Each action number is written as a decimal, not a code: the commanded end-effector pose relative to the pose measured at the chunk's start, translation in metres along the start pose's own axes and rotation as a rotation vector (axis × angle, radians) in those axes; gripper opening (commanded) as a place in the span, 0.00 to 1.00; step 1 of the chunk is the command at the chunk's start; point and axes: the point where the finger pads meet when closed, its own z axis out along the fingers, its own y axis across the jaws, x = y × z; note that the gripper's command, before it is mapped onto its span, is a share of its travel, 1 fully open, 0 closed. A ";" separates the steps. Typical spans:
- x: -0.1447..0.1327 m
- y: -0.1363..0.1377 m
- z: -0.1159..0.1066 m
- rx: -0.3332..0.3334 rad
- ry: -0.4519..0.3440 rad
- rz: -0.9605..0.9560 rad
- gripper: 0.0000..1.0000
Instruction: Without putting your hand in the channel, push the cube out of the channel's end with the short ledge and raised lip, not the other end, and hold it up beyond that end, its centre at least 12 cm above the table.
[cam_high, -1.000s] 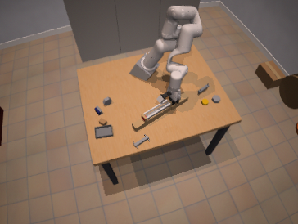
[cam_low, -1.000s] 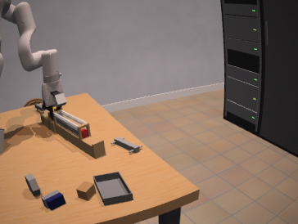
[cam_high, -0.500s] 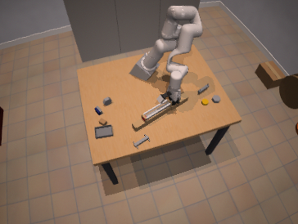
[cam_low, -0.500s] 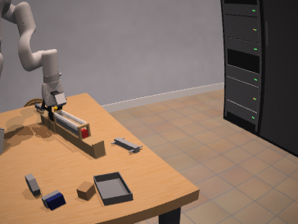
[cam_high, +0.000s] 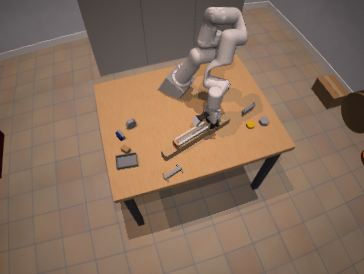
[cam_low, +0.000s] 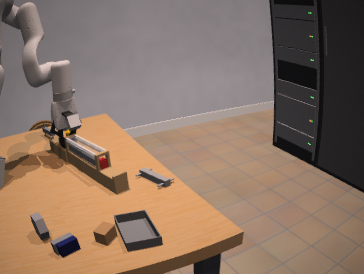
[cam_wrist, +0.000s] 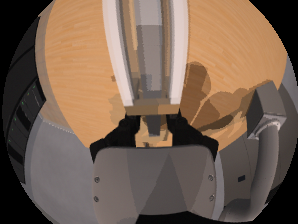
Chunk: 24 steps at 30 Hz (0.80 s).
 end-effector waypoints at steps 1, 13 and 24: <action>0.000 -0.001 -0.001 0.002 0.001 0.000 0.38; 0.000 -0.001 -0.004 0.002 0.001 0.000 0.38; 0.000 -0.001 -0.067 0.002 0.001 0.000 0.38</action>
